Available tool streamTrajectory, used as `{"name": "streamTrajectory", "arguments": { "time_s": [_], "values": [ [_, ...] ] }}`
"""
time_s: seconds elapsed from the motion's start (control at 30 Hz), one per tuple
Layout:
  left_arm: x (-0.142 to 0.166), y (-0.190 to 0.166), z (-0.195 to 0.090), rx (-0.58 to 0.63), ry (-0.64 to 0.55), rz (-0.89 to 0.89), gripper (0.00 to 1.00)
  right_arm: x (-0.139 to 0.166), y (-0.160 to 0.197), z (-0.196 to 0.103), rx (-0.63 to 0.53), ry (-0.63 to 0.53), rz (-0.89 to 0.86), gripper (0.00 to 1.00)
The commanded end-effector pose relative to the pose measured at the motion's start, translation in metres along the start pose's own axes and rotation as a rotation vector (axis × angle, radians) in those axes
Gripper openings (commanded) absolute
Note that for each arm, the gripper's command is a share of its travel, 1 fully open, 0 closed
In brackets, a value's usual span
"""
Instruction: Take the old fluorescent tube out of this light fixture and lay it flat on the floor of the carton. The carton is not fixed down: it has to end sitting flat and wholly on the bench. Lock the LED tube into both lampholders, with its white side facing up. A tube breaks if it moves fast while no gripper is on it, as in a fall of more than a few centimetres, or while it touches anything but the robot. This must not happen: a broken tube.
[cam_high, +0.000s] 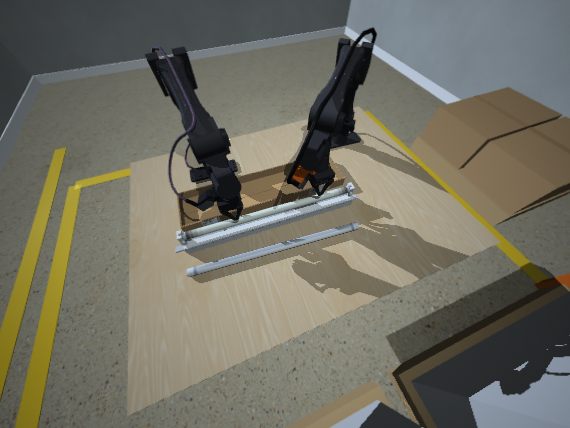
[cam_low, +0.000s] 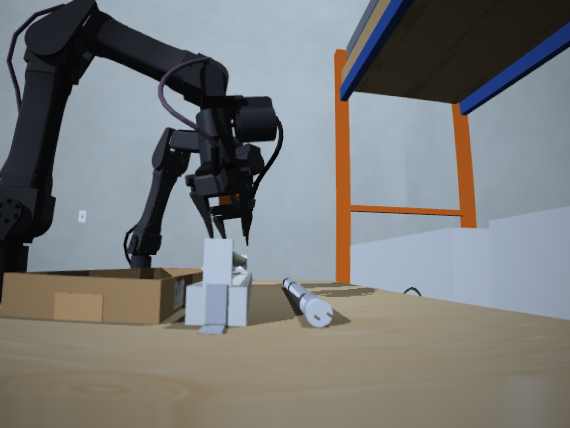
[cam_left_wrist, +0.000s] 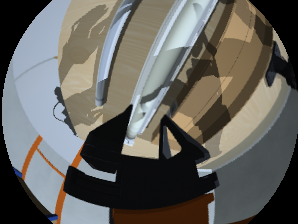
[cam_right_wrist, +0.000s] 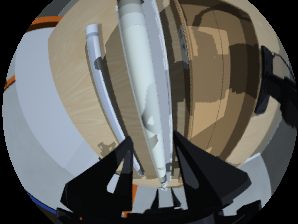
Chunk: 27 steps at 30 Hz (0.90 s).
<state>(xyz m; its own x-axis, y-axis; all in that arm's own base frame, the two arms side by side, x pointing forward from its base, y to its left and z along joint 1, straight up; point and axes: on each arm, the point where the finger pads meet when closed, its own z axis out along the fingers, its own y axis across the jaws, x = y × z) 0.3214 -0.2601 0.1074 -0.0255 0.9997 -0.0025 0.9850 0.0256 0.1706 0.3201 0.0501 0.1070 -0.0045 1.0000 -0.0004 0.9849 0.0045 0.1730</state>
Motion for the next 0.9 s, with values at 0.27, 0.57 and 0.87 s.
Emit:
{"name": "streamTrajectory", "arguments": {
  "time_s": [0.27,0.57,0.87],
  "values": [
    [0.001,0.008,0.033,-0.014,-0.004,-0.007,0.49,-0.004,0.001,0.032,-0.005,-0.013,-0.004,0.49],
    [-0.01,0.01,0.029,-0.041,-0.034,-0.001,0.49,-0.002,0.006,0.036,-0.02,-0.009,-0.006,0.49],
    [-0.003,0.009,0.028,-0.043,-0.036,-0.007,0.49,0.0,-0.002,0.037,0.004,-0.01,-0.015,0.49]
  ]
}}
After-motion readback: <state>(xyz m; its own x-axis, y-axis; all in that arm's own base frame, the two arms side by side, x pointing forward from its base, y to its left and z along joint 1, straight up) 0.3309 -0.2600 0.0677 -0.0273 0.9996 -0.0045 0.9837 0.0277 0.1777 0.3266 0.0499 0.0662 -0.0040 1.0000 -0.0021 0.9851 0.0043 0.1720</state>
